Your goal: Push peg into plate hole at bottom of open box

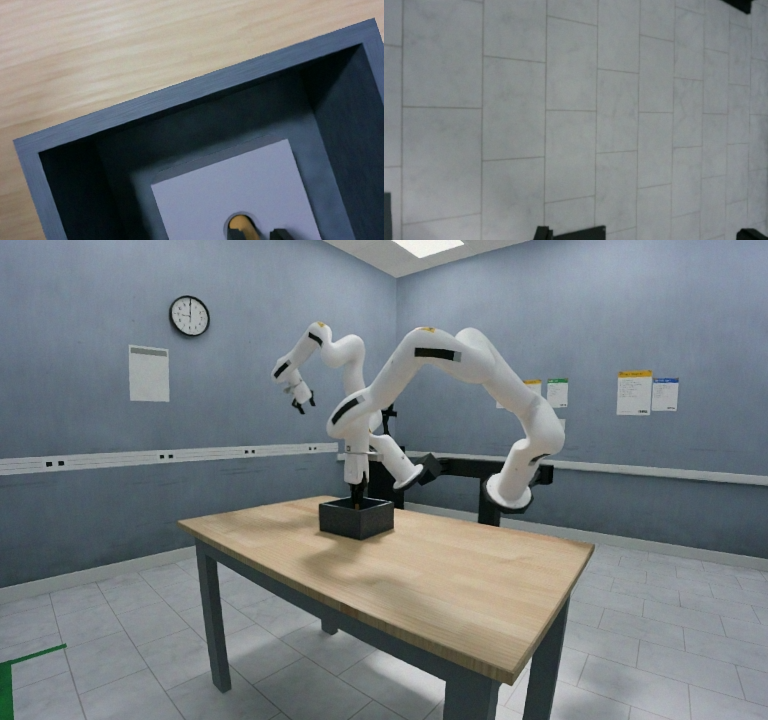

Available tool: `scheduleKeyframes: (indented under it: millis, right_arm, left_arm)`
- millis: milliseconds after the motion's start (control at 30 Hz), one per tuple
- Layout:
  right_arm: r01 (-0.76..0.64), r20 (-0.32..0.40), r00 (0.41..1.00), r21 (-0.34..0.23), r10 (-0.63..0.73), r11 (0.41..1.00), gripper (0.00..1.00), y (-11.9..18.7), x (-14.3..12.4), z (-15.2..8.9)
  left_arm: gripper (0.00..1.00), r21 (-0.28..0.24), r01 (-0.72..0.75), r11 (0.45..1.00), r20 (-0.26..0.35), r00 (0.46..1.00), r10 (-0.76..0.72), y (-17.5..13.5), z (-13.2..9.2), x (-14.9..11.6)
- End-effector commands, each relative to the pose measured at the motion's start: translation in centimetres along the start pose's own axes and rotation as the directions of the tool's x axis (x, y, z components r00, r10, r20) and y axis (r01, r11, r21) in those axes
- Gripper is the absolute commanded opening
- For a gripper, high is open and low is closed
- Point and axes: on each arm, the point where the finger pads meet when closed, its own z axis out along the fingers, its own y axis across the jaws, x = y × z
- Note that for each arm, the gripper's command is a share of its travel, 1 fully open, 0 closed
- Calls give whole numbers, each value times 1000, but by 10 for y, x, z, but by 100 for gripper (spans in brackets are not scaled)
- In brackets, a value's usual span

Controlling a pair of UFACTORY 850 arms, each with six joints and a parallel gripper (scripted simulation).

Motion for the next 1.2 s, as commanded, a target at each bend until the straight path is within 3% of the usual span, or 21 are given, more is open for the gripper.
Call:
scheduleKeyframes:
  millis: [0,1167]
  right_arm:
    - [0,-2,1000,0,0,1000,100,0,0,-1]
    - [0,-2,1000,0,0,1000,100,0,0,-1]
  left_arm:
    - [0,1,0,1000,1,1000,0,0,-1,-1]
    - [0,1,0,1000,1,1000,0,0,22,-1]
